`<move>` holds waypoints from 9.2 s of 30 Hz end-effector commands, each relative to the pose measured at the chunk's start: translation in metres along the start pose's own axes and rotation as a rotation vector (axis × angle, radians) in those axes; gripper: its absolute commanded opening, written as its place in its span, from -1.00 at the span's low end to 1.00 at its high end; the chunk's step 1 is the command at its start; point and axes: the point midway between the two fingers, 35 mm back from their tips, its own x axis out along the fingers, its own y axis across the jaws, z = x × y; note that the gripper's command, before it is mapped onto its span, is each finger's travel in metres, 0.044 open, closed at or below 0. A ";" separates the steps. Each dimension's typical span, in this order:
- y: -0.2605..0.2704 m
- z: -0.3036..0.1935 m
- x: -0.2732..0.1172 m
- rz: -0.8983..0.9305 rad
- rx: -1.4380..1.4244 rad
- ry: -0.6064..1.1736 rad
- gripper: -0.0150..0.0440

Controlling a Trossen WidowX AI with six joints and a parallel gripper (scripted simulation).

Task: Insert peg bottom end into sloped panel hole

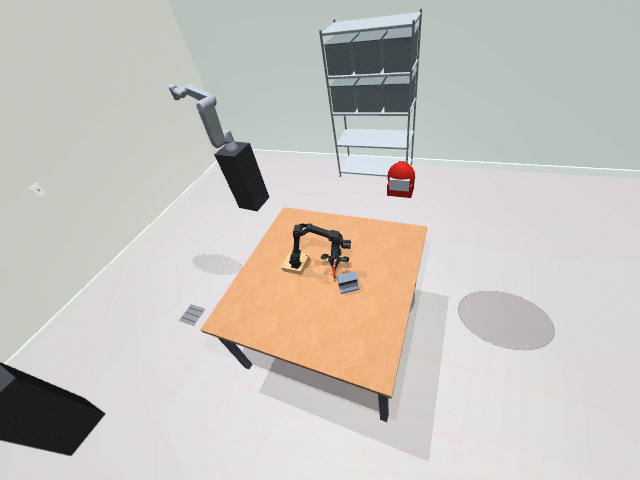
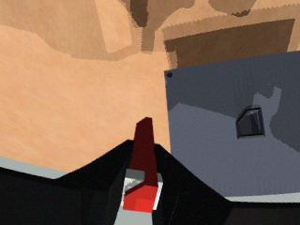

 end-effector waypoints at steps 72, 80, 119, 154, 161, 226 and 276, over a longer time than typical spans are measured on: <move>-0.017 0.066 -0.068 -0.302 -0.276 0.363 -0.49; -0.021 0.065 -0.062 -0.310 -0.281 0.367 -0.49; -0.039 0.056 -0.029 -0.348 -0.303 0.410 -0.49; -0.047 0.049 -0.012 -0.351 -0.304 0.408 -0.49; -0.049 0.048 -0.009 -0.351 -0.304 0.408 -0.49; -0.060 0.037 0.017 -0.351 -0.300 0.413 -0.05; -0.040 0.065 -0.032 -0.348 -0.305 0.398 1.00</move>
